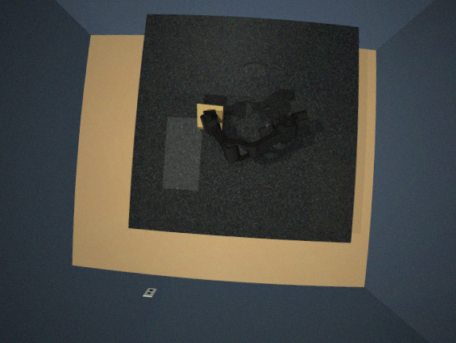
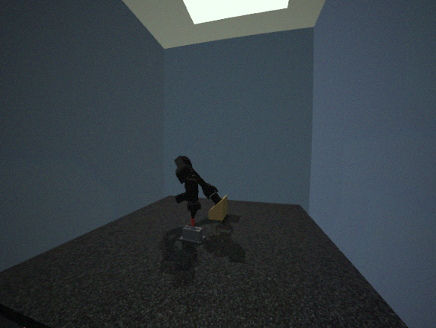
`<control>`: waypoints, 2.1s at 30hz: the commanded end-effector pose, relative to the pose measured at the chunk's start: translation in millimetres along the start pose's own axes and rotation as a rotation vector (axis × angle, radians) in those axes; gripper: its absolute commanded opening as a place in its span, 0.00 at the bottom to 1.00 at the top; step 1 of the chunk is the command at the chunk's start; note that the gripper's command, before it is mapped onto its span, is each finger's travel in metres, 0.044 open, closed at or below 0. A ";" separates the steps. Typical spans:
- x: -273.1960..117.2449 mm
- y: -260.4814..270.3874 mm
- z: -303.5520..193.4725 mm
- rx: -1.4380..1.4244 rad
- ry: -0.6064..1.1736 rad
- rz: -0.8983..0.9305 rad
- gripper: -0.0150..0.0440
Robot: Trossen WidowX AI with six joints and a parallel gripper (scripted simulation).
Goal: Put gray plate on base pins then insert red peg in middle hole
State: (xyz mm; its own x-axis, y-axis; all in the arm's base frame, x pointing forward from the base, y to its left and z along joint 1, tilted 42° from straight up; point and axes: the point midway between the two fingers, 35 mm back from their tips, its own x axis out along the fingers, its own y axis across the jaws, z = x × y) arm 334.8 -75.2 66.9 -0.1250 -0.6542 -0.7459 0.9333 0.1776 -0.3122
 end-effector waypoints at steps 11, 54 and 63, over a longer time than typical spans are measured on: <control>-0.2 1.7 3.1 -0.006 -0.001 -0.001 0.25; 16.5 -1.6 2.3 -0.011 -0.005 -0.002 0.25; 14.5 -0.9 2.1 -0.006 -0.002 0.000 0.25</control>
State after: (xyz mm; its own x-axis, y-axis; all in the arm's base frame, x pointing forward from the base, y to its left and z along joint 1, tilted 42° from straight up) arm 332.7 -86.5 57.3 -0.1243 -0.6551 -0.7452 0.9310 0.1827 -0.3159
